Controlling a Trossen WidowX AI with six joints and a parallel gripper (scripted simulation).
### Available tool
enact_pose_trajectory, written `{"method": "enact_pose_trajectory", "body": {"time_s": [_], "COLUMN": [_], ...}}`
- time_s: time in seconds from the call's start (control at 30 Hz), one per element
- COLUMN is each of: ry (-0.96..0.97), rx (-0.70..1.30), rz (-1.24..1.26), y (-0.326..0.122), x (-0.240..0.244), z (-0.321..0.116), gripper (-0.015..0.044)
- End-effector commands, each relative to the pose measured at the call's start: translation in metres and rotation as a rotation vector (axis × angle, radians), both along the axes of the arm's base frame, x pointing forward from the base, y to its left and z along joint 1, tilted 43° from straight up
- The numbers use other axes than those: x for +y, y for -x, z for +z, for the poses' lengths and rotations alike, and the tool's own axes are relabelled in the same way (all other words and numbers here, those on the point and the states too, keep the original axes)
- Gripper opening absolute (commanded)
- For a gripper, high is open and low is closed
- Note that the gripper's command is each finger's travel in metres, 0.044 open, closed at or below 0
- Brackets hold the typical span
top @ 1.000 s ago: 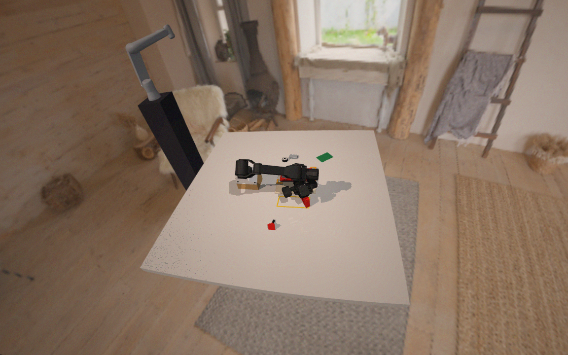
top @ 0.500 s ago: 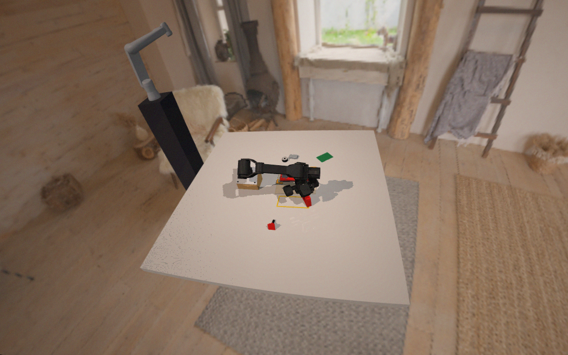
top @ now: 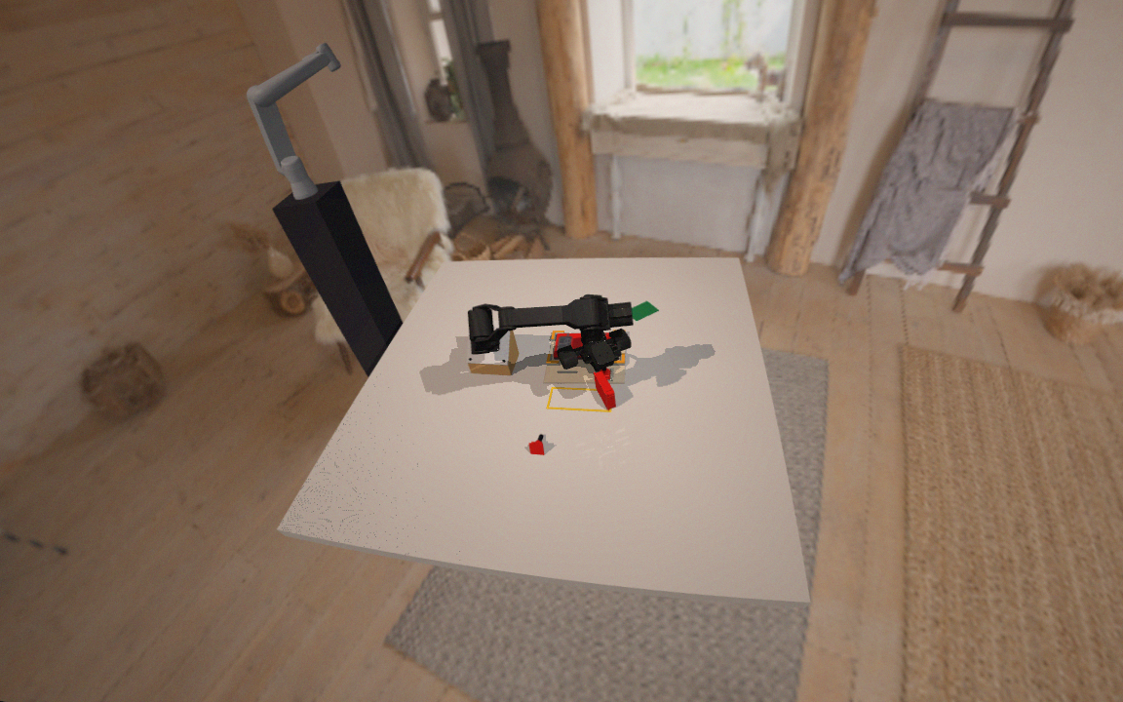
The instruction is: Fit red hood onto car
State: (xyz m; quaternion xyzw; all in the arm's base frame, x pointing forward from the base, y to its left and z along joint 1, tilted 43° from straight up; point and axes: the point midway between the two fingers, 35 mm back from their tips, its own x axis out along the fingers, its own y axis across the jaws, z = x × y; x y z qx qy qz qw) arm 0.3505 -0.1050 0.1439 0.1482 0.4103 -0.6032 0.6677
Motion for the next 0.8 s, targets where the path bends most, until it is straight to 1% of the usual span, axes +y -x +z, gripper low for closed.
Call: {"method": "enact_pose_trajectory", "body": {"time_s": [0.0, 0.2, 0.37, 0.53, 0.77], "ry": [0.0, -0.001, -0.003, -0.003, -0.001], "rx": [0.004, 0.004, 0.016, 0.017, 0.016], "rz": [0.001, 0.0, -0.012, -0.013, -0.013], "y": [0.0, 0.001, 0.025, 0.026, 0.029], "x": [-0.001, -0.002, -0.022, -0.027, -0.049], "z": [-0.001, -0.002, -0.02, -0.025, -0.048], "gripper": [0.0, 0.0, 0.0, 0.0, 0.0]}}
